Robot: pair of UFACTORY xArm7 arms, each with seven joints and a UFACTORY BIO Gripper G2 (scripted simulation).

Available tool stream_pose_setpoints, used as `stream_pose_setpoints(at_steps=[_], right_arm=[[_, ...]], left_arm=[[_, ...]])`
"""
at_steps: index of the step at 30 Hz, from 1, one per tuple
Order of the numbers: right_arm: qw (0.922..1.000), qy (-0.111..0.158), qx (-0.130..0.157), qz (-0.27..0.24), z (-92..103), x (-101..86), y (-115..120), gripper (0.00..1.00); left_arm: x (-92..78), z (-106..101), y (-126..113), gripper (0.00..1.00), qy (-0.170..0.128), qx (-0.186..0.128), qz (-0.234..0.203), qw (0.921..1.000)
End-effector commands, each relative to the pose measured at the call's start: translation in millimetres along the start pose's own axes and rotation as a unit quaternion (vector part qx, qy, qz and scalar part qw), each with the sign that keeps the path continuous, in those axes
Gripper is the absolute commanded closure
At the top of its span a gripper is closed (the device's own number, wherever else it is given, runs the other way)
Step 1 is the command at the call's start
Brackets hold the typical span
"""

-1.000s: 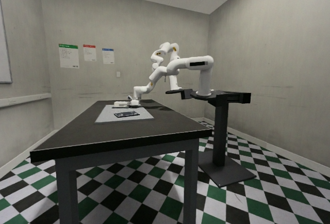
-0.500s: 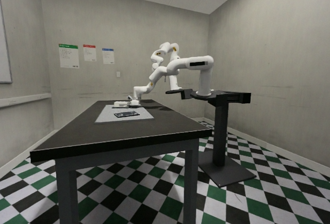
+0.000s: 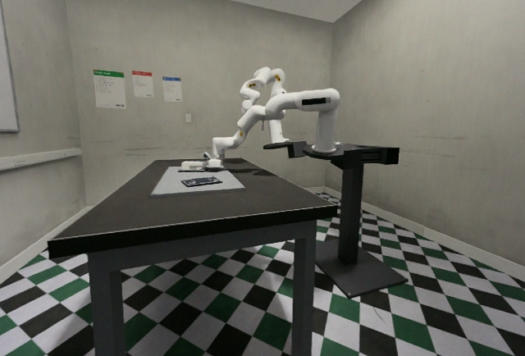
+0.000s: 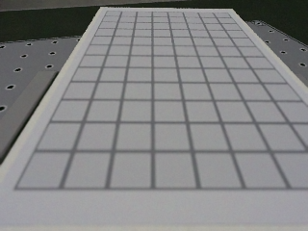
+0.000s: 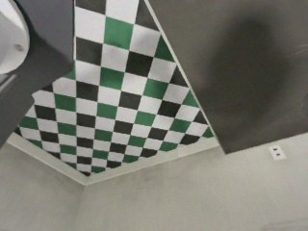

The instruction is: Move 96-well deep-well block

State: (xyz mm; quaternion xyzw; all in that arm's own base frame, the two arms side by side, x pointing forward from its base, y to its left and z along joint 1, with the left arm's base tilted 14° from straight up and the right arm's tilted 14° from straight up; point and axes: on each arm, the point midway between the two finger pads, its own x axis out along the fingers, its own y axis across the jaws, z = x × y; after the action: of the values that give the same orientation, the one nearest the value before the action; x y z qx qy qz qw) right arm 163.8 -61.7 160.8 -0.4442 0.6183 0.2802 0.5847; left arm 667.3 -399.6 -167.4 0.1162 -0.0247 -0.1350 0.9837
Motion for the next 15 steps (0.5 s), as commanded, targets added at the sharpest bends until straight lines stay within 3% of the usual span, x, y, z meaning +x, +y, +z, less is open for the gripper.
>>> stream_pose_setpoints(at_steps=[1,15], right_arm=[[1.0,0.0,0.0,-0.001,0.4,-0.7,0,0.0],[1.0,0.0,0.0,-0.001,0.4,-0.7,0,0.0]], left_arm=[[2.3,10,-1,0.63,-0.004,-0.002,0.0,1.0],[2.2,42,-1,0.63,-0.004,-0.002,0.0,1.0]])
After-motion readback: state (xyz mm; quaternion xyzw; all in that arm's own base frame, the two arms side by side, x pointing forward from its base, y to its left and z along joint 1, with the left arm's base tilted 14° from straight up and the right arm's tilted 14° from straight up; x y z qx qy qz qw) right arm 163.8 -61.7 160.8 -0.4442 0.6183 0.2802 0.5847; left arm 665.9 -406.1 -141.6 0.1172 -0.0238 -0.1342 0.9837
